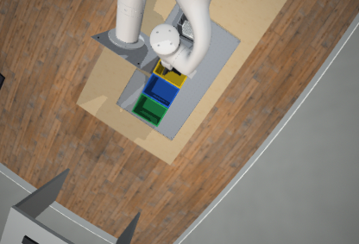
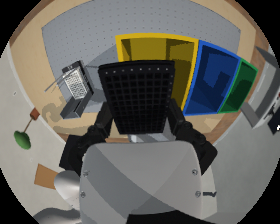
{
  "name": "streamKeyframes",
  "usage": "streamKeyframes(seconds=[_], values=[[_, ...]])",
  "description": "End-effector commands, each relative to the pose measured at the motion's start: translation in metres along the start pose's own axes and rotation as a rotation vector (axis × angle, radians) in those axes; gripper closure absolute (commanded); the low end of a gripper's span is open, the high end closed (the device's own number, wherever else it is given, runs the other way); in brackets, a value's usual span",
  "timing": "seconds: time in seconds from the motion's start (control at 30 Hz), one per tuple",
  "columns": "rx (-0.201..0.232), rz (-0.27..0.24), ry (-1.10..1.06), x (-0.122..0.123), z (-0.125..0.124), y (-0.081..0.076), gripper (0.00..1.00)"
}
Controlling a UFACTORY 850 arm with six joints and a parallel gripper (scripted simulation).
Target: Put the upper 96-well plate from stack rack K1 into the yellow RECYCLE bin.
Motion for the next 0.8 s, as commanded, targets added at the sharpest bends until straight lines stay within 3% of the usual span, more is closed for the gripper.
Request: streamKeyframes(seconds=[0.0, 0.23, 0.77], values=[[0.000, 0.001, -0.001, -0.004, 0.013, 0.000, 1.00], [0.000, 0.001, -0.001, -0.010, 0.036, 0.002, 1.00], [0.000, 0.001, -0.001, -0.011, 0.037, 0.002, 1.00]])
Point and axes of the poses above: the point where the finger pads meet when closed, its own y axis out along the fingers, its own z axis across the jaws, x = y × z, the point moved 4 cm from there along -y, back along the fingers, and after that the axes turned 5 degrees about y, right-handed, at the moved point
